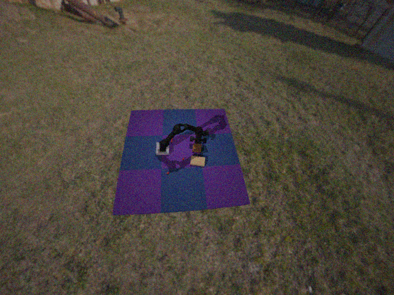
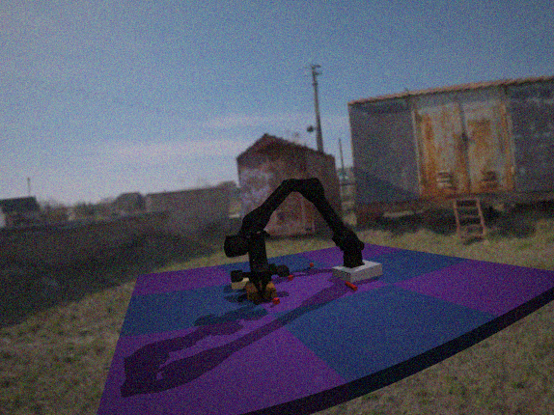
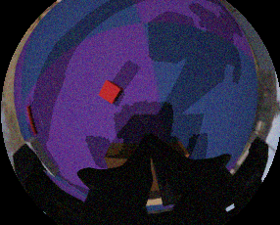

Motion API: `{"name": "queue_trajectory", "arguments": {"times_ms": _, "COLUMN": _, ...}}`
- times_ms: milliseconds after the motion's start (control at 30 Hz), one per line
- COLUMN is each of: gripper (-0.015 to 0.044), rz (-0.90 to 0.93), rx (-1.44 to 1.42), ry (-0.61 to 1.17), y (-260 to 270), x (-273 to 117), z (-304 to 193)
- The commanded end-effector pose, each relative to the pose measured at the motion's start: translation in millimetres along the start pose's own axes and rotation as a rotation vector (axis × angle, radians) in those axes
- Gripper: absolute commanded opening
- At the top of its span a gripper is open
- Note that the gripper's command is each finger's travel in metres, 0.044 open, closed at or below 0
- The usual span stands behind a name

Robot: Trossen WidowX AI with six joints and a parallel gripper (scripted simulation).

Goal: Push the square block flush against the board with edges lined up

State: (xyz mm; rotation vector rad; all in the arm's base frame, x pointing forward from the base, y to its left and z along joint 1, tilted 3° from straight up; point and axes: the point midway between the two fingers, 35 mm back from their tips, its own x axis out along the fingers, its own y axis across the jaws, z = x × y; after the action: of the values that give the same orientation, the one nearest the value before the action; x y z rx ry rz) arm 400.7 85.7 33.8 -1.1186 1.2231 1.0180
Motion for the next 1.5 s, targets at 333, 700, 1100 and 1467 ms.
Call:
{"name": "queue_trajectory", "arguments": {"times_ms": 333, "gripper": 0.0, "rz": -0.001, "rx": -0.003, "ry": 0.004, "y": -0.7, "x": 0.6, "z": -13.1}}
{"name": "queue_trajectory", "arguments": {"times_ms": 700, "gripper": 0.0, "rz": -0.001, "rx": -0.003, "ry": 0.004, "y": -0.9, "x": 0.6, "z": -21.8}}
{"name": "queue_trajectory", "arguments": {"times_ms": 1100, "gripper": 0.0, "rz": -0.001, "rx": -0.003, "ry": 0.005, "y": -1.0, "x": 0.6, "z": -31.3}}
{"name": "queue_trajectory", "arguments": {"times_ms": 1467, "gripper": 0.0, "rz": -0.001, "rx": -0.003, "ry": 0.006, "y": -0.8, "x": 0.6, "z": -39.9}}
